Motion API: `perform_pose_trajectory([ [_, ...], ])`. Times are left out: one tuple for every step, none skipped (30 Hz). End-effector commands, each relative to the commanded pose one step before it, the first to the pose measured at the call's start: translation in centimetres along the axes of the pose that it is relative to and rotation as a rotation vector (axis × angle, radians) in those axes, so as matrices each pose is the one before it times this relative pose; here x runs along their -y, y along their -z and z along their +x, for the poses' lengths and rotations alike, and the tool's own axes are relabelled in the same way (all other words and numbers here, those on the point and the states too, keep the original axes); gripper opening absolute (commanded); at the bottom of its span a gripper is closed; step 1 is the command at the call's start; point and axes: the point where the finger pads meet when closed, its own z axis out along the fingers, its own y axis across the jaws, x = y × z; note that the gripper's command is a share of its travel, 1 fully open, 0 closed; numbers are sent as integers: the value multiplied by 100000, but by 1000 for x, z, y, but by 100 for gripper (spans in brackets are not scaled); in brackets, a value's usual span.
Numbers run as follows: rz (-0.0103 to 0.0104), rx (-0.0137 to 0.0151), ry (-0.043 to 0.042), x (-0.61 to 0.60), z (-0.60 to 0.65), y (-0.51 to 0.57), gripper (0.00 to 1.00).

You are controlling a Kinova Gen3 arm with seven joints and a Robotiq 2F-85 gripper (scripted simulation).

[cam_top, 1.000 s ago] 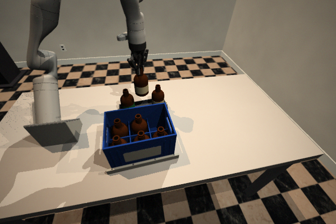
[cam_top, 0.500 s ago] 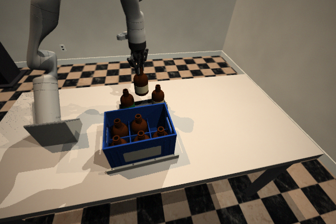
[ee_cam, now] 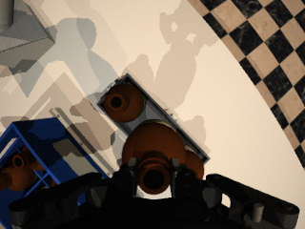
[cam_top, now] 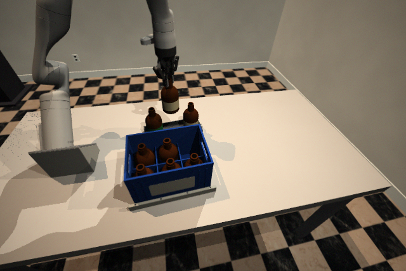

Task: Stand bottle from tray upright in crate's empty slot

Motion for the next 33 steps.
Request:
perform_pose_trajectory([
  [-148,505,-52,-6,-116,455,0],
  [0,0,0,0,0,123,0],
  [1,0,0,0,1,123,0],
  [0,0,0,0,0,122,0],
  [0,0,0,0,0,120,0],
  [0,0,0,0,0,119,0],
  [1,0,0,0,1,116,0],
  [-1,0,0,0,0,113,0],
  [0,0,0,0,0,110,0],
  [0,0,0,0,0,106,0],
  [1,0,0,0,1,102,0],
  [-1,0,0,0,0,98,0],
  [0,0,0,0,0,0,0],
  [0,0,0,0,0,0,0],
  [0,0,0,0,0,93,0],
  [0,0,0,0,0,88,0],
  [0,0,0,0,0,82,0],
  [1,0,0,0,0,76,0],
  [0,0,0,0,0,70,0],
  [0,0,0,0,0,64,0],
  [0,0,0,0,0,58,0],
  [0,0,0,0,0,52,0],
  [0,0,0,0,0,46,0],
  [0,0,0,0,0,40,0],
  [0,0,0,0,0,34,0],
  [0,0,0,0,0,28,0],
  [0,0,0,0,0,23,0],
  [0,0,0,0,0,18,0],
  [0,0,0,0,0,13,0],
  [0,0,0,0,0,0,0],
  [0,0,0,0,0,0,0],
  [0,0,0,0,0,9,0],
  [0,0,0,0,0,6,0],
])
